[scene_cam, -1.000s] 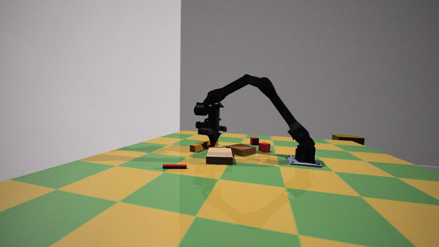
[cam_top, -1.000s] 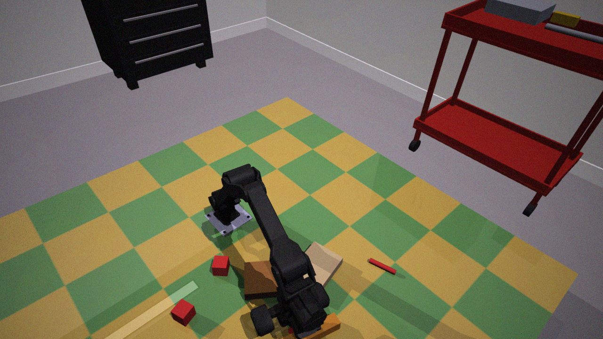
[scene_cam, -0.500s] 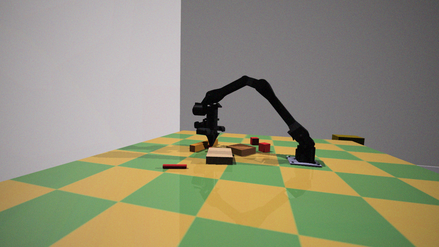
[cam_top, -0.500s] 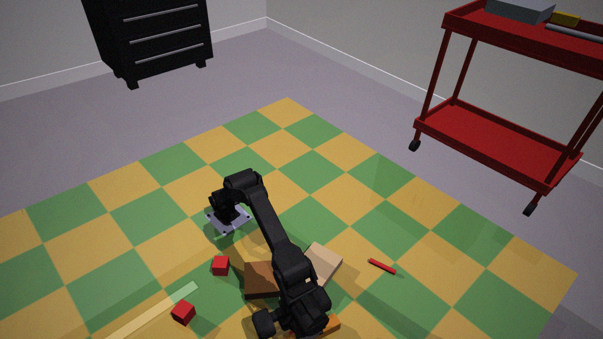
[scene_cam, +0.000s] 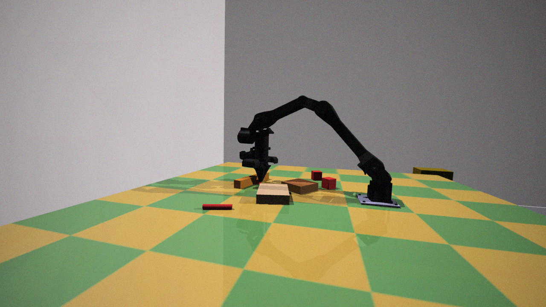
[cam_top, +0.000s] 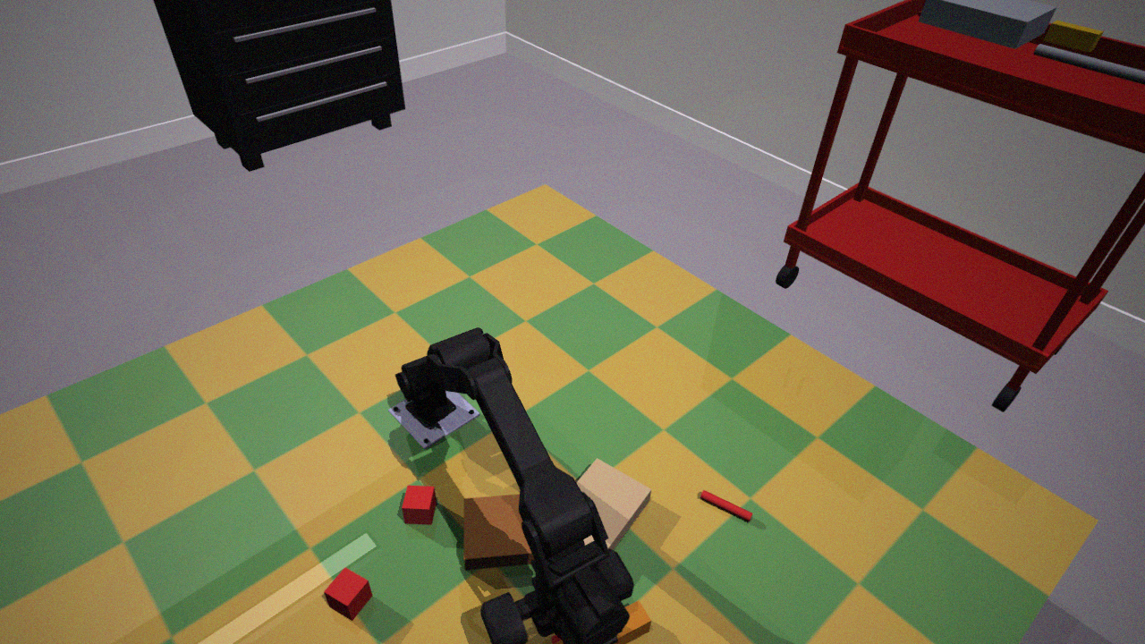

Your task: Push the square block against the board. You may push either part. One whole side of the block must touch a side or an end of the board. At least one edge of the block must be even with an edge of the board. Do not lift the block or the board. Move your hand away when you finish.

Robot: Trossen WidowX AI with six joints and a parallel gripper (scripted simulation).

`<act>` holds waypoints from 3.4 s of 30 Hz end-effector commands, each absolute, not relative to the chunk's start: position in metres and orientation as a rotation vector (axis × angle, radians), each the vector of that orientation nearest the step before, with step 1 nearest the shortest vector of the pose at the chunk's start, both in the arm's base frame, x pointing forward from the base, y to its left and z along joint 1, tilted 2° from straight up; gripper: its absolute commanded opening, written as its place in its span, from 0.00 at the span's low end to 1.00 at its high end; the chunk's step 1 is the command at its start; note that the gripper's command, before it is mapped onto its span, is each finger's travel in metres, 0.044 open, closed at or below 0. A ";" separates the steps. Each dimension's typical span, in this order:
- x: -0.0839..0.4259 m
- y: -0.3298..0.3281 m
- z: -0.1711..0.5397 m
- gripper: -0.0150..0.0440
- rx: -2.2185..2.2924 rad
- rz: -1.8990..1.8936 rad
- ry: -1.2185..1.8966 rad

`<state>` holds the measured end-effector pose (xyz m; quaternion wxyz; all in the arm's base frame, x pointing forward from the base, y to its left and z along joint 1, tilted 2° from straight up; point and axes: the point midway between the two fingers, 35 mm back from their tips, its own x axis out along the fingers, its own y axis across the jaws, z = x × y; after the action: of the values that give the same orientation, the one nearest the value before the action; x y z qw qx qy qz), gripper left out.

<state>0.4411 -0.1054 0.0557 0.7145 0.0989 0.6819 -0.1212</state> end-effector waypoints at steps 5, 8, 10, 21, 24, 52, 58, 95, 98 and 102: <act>0.446 -0.108 0.053 0.25 0.212 -0.268 1.517; 0.447 -0.108 0.053 0.25 0.212 -0.268 1.517; 0.447 -0.108 0.053 0.25 0.212 -0.268 1.517; 0.434 -0.104 0.052 0.25 0.212 -0.268 1.518; 0.430 -0.102 0.052 0.25 0.212 -0.268 1.518; 0.407 -0.092 0.105 0.25 0.213 -0.267 1.520; 0.386 -0.050 0.108 0.25 0.120 -0.168 1.520; 0.279 0.048 0.040 0.25 -0.184 0.135 1.546; 0.281 0.048 0.040 0.25 -0.184 0.135 1.546; 0.284 0.049 0.040 0.25 -0.184 0.136 1.546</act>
<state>0.2823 0.0484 0.0408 0.7119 -0.0809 0.6951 0.0590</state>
